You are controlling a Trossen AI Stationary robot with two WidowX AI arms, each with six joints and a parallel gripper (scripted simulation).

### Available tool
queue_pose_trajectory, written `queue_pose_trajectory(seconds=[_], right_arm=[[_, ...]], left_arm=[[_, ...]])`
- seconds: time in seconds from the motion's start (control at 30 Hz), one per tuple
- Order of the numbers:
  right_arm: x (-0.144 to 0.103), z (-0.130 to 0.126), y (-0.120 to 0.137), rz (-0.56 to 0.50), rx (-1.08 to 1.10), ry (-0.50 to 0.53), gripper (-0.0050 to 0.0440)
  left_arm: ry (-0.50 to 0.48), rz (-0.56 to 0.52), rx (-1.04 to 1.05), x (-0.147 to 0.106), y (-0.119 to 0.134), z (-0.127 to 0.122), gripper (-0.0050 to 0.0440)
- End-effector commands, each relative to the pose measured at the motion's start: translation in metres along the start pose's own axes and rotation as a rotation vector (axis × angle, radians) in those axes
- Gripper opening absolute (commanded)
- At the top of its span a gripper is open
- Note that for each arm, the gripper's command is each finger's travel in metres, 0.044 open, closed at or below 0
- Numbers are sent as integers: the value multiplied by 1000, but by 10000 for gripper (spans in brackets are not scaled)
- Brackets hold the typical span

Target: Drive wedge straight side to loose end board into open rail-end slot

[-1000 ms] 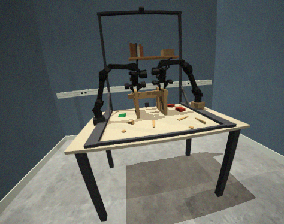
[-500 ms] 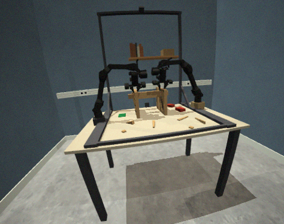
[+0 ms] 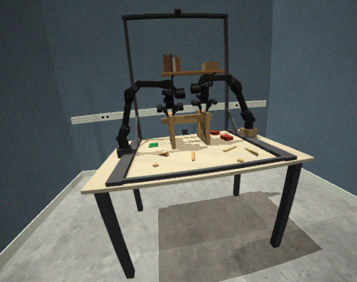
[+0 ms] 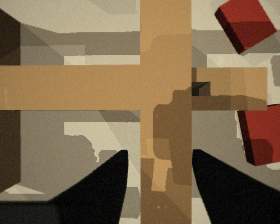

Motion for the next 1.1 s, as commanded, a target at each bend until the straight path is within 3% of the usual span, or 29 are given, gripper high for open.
queue_pose_trajectory(seconds=[0.0, 0.67, 0.9, 1.07], right_arm=[[-8, 4, -5, 1, -16, 25, 187], [-9, -1, -5, 1, -13, 22, 187], [-17, 1, -11, 1, -21, 33, 187], [-40, -8, -27, 0, -49, 74, 187]], left_arm=[[-5, -2, -4, -3, 0, -1, 188], [-5, -2, -4, -3, 0, -1, 188], [-5, -2, -4, -3, 0, -1, 188], [-5, -2, -4, -3, 0, -1, 188]])
Point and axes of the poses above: on each arm, the point midway between the two fingers, 35 mm back from their tips, its own x axis out along the fingers, its own z axis across the jaws, y = z × x, the point moved 6 cm from there along -x, back along the fingers
